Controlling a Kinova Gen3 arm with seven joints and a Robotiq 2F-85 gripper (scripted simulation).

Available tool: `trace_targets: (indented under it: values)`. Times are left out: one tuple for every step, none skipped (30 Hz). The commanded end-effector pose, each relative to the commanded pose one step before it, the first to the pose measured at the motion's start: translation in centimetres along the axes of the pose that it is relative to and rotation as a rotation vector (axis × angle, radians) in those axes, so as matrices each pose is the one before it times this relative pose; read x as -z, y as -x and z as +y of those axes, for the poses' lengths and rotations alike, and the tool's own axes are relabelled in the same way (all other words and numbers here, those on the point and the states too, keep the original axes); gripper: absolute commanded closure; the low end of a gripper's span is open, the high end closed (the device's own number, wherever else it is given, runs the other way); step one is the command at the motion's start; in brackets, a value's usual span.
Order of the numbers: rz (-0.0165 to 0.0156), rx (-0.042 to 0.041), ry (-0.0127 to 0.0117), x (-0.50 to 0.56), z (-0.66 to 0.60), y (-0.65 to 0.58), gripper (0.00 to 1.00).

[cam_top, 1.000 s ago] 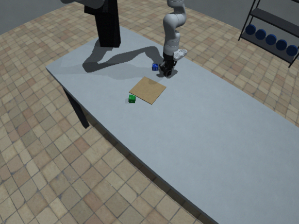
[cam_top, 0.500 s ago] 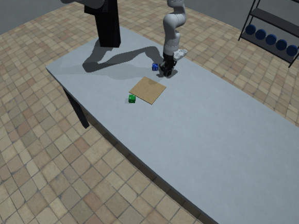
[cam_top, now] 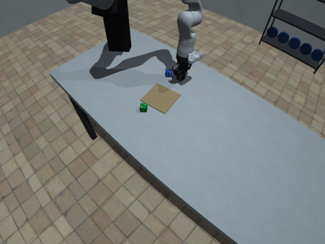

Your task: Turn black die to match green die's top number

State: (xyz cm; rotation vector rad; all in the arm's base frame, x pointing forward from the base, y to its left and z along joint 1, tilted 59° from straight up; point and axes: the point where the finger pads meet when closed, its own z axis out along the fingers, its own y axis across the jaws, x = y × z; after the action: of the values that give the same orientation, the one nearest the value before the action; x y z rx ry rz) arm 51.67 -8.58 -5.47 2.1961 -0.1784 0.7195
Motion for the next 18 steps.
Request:
trace_targets:
  values:
    - [0.01728,0.00973,-0.01125,2.486,-0.656,-0.364,0.74]
    - [0.0,-0.00001,0.0,0.763,0.0,0.0,0.74]
    - [0.0,0.0,0.0,0.755,0.0,0.0,0.74]
    - [0.0,0.0,0.0,0.731,0.0,0.0,0.74]
    - [0.0,0.0,0.0,0.0,0.0,0.0,0.74]
    - [0.0,0.0,0.0,0.0,0.0,0.0,0.74]
    - [0.0,0.0,0.0,0.692,0.0,0.0,0.74]
    - [0.0,-0.00001,0.0,0.639,0.0,0.0,0.74]
    - [0.0,0.00001,0.0,0.573,0.0,0.0,0.74]
    - [0.0,0.0,0.0,0.498,0.0,0.0,0.74]
    - [0.0,0.0,0.0,0.415,0.0,0.0,0.74]
    - [0.0,0.0,0.0,0.329,0.0,0.0,0.74]
    - [0.0,0.00001,0.0,0.242,0.0,0.0,0.74]
    - [0.0,0.0,0.0,0.161,0.0,0.0,0.74]
    - [0.0,-0.00001,0.0,0.091,0.0,0.0,0.74]
    - [0.0,0.0,0.0,0.036,0.0,0.0,0.74]
    - [0.0,0.0,0.0,0.006,0.0,0.0,0.74]
    - [0.0,0.0,0.0,0.0,0.0,0.0,0.74]
